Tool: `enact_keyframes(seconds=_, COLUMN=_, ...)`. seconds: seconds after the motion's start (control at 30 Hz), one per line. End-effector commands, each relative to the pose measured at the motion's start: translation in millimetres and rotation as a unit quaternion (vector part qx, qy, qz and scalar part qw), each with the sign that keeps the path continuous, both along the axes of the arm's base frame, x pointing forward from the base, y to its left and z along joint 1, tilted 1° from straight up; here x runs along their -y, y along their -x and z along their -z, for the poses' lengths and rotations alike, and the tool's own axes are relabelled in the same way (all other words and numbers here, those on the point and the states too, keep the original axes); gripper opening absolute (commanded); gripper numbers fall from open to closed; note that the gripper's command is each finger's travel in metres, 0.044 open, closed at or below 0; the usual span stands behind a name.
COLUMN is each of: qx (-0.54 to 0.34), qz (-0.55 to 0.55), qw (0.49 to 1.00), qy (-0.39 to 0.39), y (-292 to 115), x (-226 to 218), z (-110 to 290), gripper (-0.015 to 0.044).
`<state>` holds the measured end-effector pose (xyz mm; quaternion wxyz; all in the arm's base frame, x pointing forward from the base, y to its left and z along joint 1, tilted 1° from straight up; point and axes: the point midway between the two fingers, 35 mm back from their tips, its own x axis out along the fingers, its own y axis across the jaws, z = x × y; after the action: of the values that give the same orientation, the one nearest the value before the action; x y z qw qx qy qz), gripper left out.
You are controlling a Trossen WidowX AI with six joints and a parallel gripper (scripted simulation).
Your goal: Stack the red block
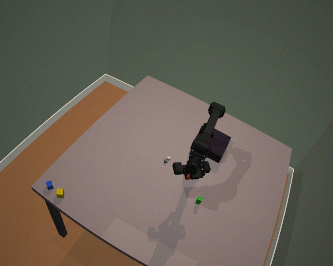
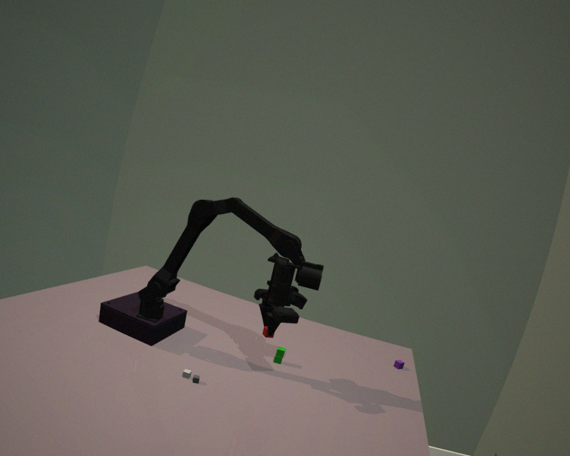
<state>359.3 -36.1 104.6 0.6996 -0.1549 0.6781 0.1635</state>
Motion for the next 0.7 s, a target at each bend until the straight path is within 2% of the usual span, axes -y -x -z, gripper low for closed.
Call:
enact_keyframes(seconds=0.0, qx=-0.001, qz=0.002, qw=1.000, qy=0.001, y=-14.2, x=-20.9, z=-0.8, gripper=0.0000)
enact_keyframes(seconds=0.5, qx=0.000, qz=0.002, qw=1.000, qy=-0.003, y=-50.8, x=-103.3, z=-1.0, gripper=0.0000)
enact_keyframes(seconds=0.67, qx=0.000, qz=0.002, qw=1.000, qy=-0.003, y=-51.3, x=-107.3, z=2.6, gripper=0.0000)
